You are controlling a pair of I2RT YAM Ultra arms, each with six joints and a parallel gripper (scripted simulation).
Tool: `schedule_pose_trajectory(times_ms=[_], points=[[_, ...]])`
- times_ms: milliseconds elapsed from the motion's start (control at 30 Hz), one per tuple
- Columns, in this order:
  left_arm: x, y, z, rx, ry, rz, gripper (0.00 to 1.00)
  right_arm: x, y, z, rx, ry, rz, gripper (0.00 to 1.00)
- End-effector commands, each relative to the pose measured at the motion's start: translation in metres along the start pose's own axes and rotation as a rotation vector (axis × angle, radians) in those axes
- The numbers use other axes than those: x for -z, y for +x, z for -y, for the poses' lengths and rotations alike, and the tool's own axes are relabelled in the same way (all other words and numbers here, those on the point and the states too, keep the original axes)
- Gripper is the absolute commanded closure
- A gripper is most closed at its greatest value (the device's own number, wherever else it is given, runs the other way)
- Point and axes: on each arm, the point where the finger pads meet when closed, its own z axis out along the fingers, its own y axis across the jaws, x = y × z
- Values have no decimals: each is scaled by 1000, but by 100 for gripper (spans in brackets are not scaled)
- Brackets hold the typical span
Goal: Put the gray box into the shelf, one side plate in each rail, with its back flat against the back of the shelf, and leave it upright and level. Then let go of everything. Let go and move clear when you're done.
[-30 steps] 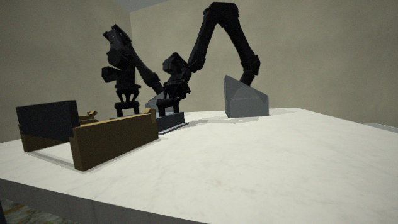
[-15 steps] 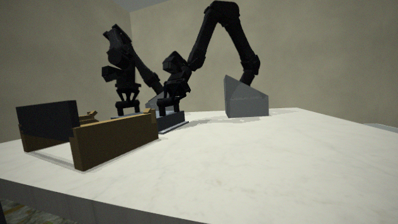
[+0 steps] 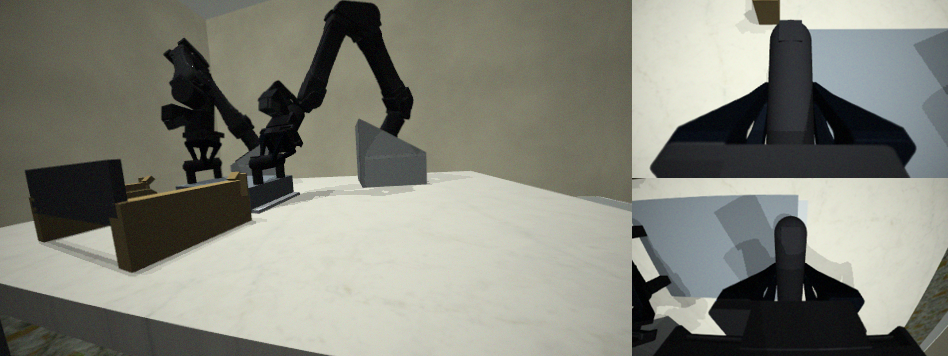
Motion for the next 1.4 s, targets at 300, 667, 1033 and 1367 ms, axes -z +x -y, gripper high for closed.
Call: schedule_pose_trajectory(times_ms=[300,667,1033,1367], points=[[17,-61,16,59,18,136,86,30,-38,-6,-29,-40,121,86],[17,-61,16,59,18,136,86,30,-38,-6,-29,-40,121,86],[17,-61,16,59,18,136,86,30,-38,-6,-29,-40,121,86],[11,-43,19,51,45,89,86,13,-23,-10,-33,-41,63,86]])
